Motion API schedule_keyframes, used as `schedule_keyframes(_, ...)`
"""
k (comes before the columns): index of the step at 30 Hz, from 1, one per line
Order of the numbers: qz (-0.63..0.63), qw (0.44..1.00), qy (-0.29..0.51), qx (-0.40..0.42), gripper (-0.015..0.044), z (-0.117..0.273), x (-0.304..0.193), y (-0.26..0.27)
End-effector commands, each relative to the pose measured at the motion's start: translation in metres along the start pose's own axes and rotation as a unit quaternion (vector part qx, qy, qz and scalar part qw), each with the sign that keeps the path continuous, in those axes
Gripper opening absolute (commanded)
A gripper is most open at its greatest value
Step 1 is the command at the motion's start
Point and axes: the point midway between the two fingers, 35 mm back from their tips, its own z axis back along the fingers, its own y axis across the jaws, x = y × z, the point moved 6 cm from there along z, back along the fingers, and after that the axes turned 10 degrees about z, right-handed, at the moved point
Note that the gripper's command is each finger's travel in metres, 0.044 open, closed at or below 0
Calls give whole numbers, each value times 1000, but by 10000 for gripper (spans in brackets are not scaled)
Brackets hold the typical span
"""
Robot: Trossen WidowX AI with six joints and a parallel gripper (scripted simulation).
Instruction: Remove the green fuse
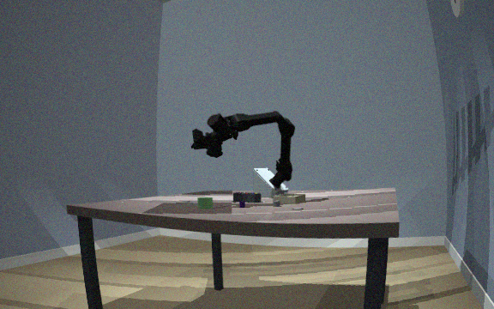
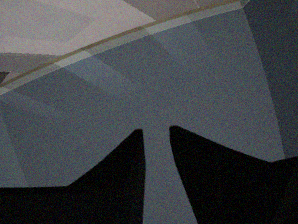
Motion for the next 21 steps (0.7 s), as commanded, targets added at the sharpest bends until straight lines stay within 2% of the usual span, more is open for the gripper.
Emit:
schedule_keyframes(1,-196,963,-176,55,74,12,48,37)
schedule_keyframes(6,-305,910,-254,117,74,24,72,55)
schedule_keyframes(11,-409,833,-315,200,74,40,94,72)
schedule_keyframes(16,-502,730,-353,301,74,59,113,89)
schedule_keyframes(21,-578,603,-364,413,74,81,130,105)
